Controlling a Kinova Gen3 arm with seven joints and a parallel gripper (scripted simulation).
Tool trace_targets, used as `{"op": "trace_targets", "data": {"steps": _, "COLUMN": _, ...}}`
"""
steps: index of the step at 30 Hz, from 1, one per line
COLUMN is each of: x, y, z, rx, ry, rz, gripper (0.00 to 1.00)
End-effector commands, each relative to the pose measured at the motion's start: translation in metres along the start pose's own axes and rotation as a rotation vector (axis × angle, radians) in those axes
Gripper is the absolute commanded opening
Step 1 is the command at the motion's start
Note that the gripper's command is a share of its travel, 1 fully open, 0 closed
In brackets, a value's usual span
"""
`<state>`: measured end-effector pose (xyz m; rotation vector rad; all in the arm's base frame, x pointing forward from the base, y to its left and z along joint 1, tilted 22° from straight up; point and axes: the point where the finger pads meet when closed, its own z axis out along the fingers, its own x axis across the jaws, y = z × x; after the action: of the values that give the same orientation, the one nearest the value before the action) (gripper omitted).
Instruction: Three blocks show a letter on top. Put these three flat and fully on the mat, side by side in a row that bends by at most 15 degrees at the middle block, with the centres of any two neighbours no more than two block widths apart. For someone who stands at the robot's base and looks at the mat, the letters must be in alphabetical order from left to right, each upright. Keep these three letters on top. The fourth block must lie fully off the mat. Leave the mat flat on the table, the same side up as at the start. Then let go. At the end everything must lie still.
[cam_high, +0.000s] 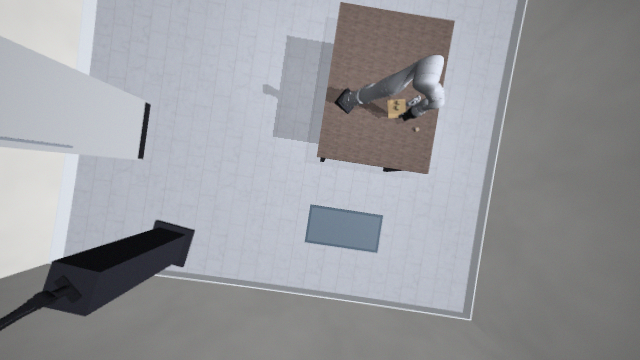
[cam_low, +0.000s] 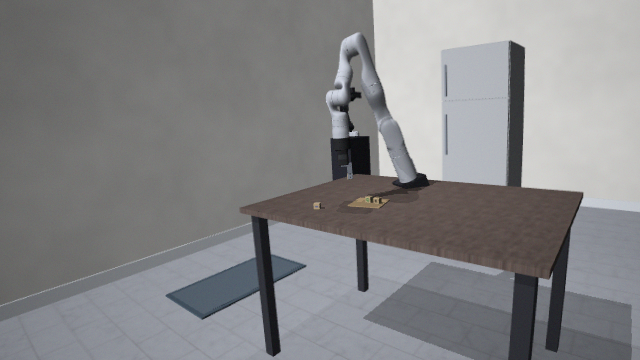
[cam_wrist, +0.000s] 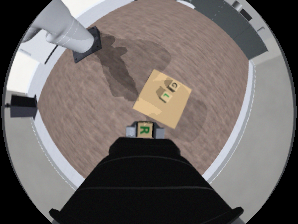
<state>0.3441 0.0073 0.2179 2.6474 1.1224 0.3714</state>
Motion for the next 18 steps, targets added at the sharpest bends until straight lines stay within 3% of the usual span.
{"op": "trace_targets", "data": {"steps": 1, "x": 0.006, "y": -0.005, "z": -0.001, "rx": -0.016, "ry": -0.002, "rz": 0.058, "gripper": 0.49}}
{"op": "trace_targets", "data": {"steps": 18, "x": 0.019, "y": -0.026, "z": -0.002, "rx": -0.024, "ry": 0.003, "rz": 0.345, "gripper": 0.49}}
